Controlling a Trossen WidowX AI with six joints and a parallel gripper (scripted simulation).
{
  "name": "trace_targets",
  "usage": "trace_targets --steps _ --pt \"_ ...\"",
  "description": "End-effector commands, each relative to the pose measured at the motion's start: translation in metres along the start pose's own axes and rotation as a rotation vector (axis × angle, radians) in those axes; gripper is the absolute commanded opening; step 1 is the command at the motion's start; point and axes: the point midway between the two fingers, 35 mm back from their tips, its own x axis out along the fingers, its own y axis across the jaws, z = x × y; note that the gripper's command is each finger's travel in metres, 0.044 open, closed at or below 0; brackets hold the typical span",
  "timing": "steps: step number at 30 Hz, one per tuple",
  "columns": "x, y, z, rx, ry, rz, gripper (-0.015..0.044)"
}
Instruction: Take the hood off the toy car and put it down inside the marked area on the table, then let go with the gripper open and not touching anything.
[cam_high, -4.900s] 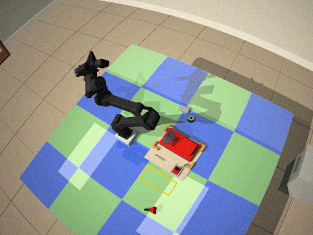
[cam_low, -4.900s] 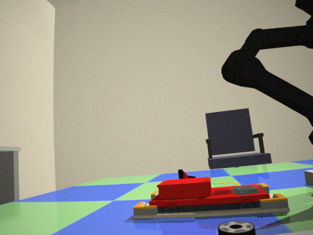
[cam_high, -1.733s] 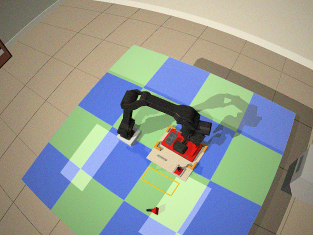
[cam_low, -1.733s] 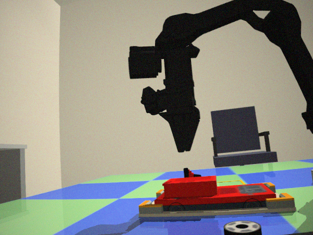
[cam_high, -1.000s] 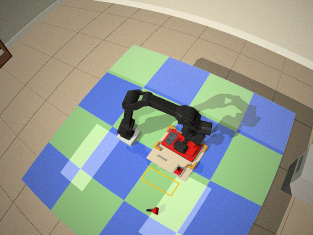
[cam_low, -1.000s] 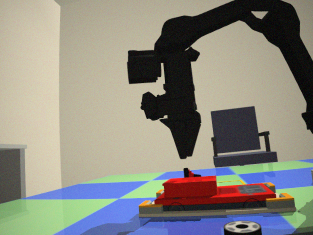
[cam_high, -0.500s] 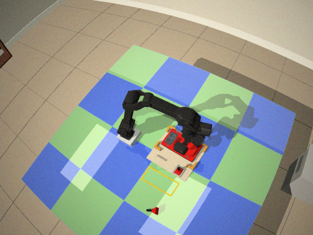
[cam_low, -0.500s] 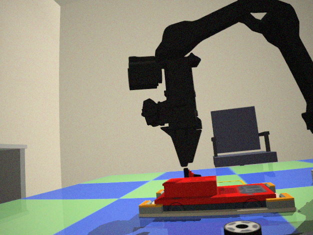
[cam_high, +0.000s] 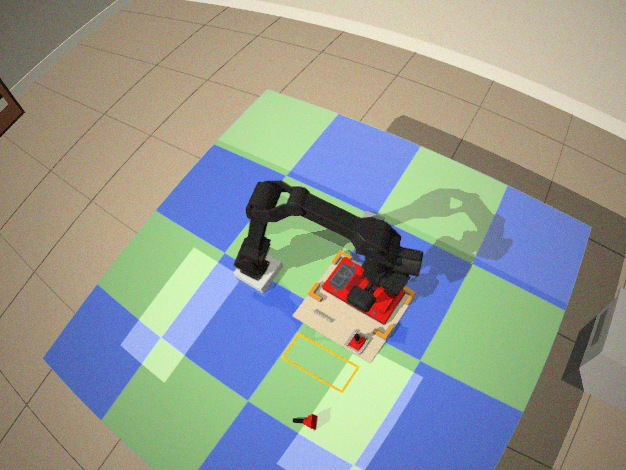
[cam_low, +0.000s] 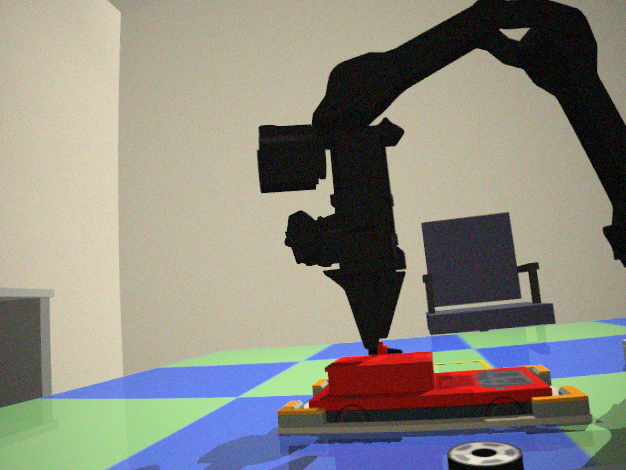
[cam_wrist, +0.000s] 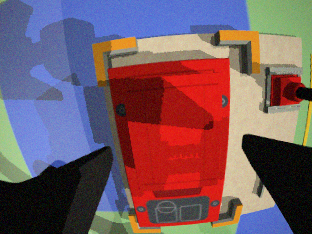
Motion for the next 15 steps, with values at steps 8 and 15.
trace_targets --steps 8,15 --pt "0.0111 -0.0005 -0.0020 0.003 0.005 0.003 0.0440" --pt "0.0139 -0.0007 -0.0022 0.003 0.005 0.003 0.0440"
